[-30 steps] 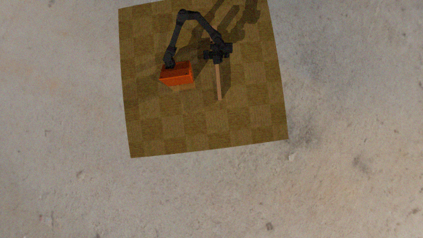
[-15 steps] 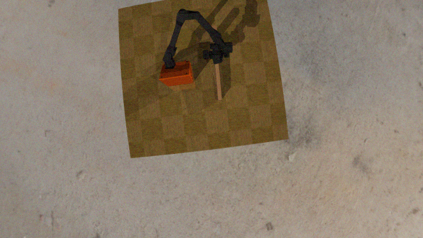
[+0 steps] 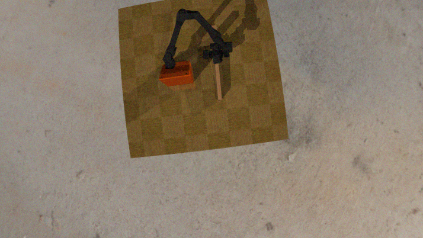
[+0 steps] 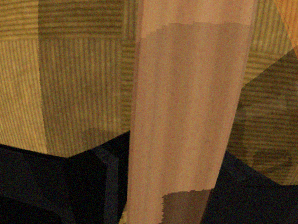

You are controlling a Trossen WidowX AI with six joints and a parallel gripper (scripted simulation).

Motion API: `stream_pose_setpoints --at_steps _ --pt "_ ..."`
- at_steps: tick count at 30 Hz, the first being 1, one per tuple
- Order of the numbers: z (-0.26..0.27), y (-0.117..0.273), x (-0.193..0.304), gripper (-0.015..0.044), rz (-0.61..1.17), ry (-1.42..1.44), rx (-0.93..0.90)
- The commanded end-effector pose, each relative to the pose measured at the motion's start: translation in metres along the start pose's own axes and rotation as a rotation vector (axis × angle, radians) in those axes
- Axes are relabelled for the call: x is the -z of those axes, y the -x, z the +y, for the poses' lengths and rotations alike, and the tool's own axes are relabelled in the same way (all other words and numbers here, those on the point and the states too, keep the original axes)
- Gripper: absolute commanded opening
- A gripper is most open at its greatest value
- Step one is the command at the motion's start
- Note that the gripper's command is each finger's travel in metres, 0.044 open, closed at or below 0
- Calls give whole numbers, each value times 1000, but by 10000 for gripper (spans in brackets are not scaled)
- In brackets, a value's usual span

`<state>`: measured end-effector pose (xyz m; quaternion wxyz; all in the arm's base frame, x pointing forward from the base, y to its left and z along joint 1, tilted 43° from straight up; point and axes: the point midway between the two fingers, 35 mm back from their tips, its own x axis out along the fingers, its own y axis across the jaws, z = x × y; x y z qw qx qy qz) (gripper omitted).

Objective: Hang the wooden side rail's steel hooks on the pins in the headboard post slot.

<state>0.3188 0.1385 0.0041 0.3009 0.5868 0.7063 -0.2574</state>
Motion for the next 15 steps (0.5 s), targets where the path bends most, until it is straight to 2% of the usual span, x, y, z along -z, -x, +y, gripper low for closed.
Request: stream_pose_setpoints --at_steps 1,15 --pt "2 3 0 0 -1 -2 -13" --pt "2 4 2 0 0 -2 -13"
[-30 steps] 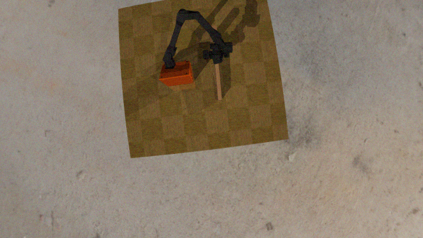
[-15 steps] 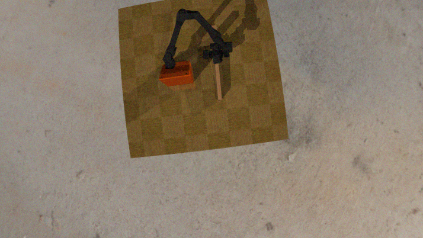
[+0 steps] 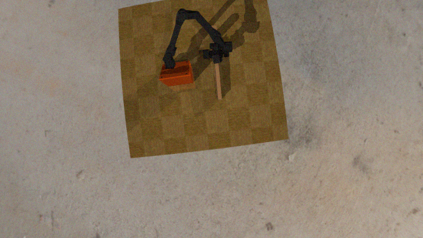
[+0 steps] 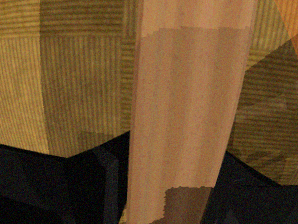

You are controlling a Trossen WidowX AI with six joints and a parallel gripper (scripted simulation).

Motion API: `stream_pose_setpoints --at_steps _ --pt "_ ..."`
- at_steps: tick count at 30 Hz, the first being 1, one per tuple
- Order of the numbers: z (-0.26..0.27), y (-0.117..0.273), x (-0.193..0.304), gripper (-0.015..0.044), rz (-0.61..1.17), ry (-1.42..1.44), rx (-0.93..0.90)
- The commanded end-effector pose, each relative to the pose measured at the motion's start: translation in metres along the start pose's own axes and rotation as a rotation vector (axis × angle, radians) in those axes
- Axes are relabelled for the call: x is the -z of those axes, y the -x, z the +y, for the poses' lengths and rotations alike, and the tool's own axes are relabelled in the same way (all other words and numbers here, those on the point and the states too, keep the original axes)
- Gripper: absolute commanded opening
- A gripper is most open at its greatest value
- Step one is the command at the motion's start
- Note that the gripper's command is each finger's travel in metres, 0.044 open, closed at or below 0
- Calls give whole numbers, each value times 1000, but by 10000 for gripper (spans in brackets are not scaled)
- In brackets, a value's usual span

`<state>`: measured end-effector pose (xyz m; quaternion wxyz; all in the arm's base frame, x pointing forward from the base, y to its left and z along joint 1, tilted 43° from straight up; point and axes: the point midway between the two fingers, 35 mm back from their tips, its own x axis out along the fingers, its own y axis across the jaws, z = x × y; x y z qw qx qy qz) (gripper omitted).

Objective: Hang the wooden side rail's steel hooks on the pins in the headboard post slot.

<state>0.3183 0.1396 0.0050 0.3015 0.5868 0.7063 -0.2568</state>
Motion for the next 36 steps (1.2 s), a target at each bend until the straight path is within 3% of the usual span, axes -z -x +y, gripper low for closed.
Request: stream_pose_setpoints --at_steps 1,36 --pt "2 4 1 0 0 -3 -12" --pt "3 5 5 0 0 -3 -12"
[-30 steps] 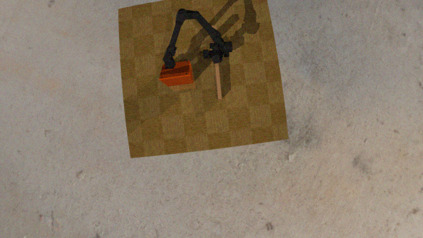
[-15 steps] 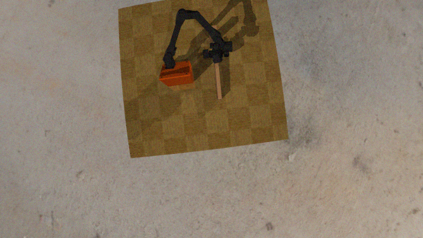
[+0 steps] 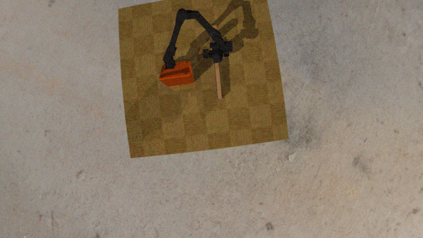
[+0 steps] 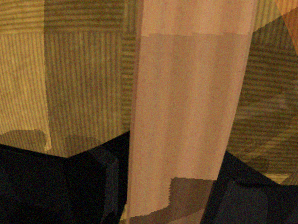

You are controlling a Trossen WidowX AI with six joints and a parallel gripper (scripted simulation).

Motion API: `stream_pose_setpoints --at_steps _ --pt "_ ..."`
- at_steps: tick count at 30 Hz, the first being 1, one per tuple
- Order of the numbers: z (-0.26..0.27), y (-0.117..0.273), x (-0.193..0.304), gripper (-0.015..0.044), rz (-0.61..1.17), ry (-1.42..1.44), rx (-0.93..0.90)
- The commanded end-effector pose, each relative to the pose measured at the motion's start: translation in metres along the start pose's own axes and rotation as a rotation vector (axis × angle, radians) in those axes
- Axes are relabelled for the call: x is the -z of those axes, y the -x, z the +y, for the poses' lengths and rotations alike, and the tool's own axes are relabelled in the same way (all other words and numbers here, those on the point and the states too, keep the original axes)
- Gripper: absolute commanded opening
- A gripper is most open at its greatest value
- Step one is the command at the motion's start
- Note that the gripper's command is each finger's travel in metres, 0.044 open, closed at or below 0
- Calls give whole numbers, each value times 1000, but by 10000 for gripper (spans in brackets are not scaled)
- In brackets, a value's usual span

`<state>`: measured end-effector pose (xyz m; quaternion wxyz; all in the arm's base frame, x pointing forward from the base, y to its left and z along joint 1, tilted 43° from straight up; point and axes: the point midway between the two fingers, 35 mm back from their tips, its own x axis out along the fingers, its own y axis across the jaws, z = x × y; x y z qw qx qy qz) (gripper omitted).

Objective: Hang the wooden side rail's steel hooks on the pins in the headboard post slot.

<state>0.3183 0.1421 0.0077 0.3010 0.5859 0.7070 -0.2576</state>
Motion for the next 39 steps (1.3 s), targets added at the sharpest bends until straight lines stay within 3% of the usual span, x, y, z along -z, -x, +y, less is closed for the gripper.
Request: stream_pose_setpoints --at_steps 1,39 --pt "2 5 1 0 0 -2 -15" --pt "3 5 5 0 0 -2 -15"
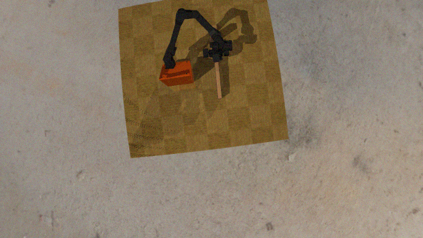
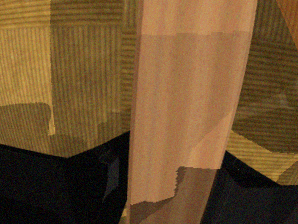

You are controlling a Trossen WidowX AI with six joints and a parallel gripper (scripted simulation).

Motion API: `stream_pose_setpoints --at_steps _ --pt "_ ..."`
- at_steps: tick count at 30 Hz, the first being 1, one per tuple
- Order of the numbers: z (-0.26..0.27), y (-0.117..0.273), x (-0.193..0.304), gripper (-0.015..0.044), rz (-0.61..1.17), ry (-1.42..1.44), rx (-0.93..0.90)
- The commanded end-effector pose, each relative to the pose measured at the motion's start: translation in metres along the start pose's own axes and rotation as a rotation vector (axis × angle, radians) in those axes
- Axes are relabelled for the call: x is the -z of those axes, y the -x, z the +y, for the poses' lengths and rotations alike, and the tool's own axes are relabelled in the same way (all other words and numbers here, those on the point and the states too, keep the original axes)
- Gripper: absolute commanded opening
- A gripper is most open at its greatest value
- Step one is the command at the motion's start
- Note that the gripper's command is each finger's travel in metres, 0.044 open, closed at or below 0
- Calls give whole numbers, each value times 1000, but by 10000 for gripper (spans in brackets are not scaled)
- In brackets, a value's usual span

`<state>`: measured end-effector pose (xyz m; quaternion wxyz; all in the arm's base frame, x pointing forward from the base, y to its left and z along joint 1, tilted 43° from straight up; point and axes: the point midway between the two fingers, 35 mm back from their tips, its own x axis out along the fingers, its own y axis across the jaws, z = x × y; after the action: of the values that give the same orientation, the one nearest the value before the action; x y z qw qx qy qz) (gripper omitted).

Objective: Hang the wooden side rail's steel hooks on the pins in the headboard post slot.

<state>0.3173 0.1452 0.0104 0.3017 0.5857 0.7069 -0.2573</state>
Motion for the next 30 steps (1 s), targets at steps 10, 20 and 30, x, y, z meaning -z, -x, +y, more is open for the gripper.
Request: stream_pose_setpoints --at_steps 10,20,30 --pt "3 5 2 0 1 -4 -15" --pt "2 4 3 0 1 -4 -15" --pt "2 4 4 0 1 -4 -15"
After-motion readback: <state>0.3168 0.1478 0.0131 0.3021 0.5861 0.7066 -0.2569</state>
